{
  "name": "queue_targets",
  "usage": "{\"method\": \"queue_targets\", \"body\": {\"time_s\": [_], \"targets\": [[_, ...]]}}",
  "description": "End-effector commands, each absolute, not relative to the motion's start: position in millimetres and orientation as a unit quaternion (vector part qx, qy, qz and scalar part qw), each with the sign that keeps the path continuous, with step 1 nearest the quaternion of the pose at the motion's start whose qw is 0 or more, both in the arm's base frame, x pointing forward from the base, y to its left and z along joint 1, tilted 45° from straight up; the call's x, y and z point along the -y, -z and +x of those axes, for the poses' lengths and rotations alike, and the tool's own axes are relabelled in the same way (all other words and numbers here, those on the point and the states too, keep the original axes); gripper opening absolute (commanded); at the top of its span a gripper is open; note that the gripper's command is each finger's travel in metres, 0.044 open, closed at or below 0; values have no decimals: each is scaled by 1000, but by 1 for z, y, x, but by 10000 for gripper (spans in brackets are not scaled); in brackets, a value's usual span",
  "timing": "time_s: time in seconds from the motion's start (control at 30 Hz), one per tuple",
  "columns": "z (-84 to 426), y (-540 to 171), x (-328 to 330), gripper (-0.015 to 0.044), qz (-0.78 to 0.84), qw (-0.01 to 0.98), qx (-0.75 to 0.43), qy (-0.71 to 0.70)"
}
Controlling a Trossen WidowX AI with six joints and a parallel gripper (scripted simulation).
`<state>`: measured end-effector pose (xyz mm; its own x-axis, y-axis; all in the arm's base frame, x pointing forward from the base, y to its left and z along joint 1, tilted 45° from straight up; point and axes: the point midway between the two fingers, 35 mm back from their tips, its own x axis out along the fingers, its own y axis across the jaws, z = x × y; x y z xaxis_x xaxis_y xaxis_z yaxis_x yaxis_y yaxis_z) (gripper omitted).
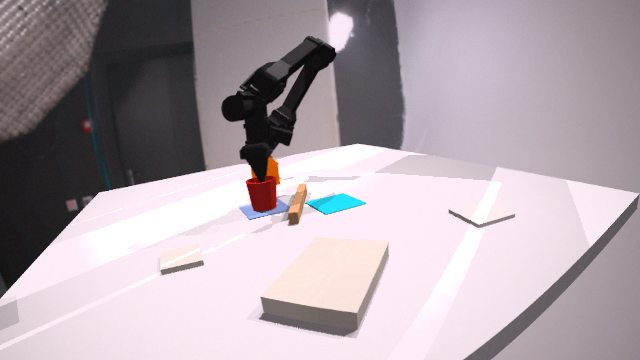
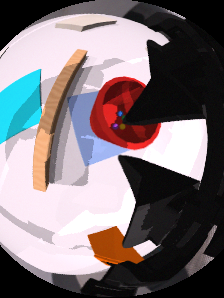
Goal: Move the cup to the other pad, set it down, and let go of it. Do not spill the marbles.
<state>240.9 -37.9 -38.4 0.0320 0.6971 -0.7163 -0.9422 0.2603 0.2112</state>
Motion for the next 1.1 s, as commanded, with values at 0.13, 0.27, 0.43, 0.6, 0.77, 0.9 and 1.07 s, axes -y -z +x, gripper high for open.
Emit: {"method": "queue_targets", "body": {"time_s": [0.13, 0.27, 0.43, 0.6, 0.77, 0.9, 1.07], "targets": [[240, 47, 27, 148, -159, 699, -375, -587], [240, 52, 22, 148, -159, 699, -375, -588], [239, 57, 16, 148, -158, 699, -375, -588], [239, 57, 15, 148, -158, 699, -374, -588], [240, 56, 17, 36, -161, 699, -374, -588], [240, 56, 17, 9, -161, 699, -374, -588], [240, 56, 18, 0, -161, 699, -375, -588]]}}
